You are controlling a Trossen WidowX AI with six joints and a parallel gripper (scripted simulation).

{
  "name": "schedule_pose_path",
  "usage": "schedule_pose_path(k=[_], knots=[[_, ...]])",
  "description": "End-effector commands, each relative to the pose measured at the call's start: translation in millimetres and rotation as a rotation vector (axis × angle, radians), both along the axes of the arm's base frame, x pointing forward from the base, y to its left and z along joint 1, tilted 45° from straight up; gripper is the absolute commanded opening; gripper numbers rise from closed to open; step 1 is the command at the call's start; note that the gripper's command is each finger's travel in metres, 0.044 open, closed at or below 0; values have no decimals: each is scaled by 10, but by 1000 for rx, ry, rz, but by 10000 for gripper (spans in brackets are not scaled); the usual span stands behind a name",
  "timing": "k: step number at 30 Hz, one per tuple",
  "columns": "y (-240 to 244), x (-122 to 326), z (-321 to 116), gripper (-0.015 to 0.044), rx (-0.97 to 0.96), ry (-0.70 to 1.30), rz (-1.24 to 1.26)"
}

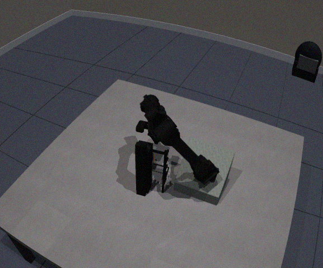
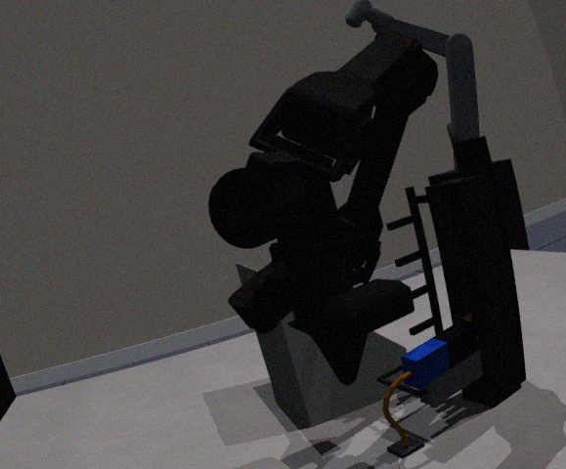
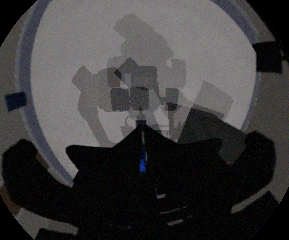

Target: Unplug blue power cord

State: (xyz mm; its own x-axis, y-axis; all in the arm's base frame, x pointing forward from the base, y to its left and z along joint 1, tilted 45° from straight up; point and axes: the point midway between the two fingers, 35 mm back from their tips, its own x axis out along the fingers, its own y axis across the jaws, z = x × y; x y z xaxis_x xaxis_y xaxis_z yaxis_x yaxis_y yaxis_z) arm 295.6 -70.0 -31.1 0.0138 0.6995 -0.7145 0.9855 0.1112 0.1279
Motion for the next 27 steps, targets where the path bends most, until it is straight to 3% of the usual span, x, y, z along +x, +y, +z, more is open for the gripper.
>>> schedule_pose_path(k=[1,4,13,23,27], knots=[[0,0,0,79,0,0,0],[0,0,0,157,0,0,0],[0,0,0,160,0,0,0],[0,0,0,423,0,0,0],[-156,46,-90,440,-4,-1,1]])
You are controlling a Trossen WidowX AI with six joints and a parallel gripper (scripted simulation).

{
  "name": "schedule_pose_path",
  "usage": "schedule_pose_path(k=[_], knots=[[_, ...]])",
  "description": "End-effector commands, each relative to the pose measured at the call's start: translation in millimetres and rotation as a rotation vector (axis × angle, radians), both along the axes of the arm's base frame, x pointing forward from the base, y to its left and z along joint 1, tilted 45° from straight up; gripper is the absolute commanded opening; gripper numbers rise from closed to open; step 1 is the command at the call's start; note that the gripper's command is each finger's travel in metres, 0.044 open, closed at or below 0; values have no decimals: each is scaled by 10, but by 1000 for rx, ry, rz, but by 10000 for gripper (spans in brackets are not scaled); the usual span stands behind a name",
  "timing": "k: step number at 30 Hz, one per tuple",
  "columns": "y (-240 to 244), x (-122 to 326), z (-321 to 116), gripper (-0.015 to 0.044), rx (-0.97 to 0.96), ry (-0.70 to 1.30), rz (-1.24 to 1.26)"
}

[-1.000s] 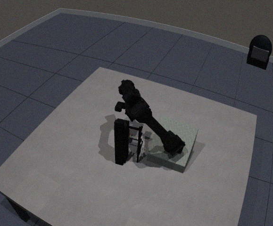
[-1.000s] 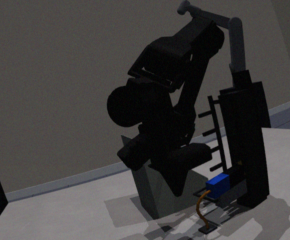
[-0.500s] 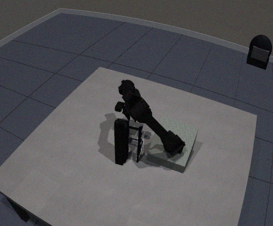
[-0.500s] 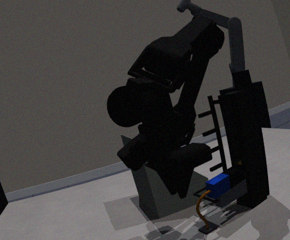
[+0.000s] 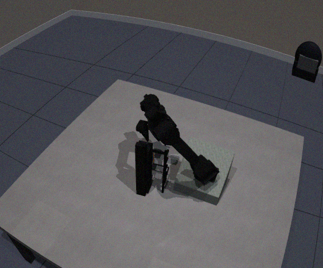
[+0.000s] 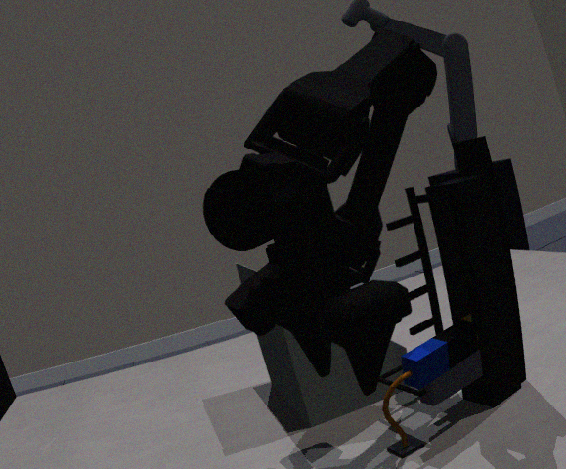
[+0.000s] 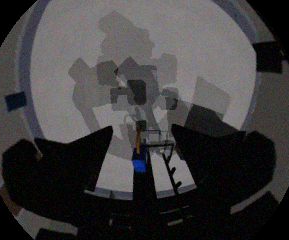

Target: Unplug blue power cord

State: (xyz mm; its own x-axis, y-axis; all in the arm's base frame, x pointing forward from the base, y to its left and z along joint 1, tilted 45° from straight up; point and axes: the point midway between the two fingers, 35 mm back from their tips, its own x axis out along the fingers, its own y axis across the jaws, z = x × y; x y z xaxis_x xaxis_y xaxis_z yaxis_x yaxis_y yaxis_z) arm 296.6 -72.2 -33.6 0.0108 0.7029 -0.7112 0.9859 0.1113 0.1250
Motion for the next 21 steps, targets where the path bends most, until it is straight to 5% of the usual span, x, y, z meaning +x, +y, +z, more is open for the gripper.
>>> schedule_pose_path(k=[1,21], knots=[[-212,54,-112,440,-10,-6,1],[-493,94,-293,440,-14,-8,4]])
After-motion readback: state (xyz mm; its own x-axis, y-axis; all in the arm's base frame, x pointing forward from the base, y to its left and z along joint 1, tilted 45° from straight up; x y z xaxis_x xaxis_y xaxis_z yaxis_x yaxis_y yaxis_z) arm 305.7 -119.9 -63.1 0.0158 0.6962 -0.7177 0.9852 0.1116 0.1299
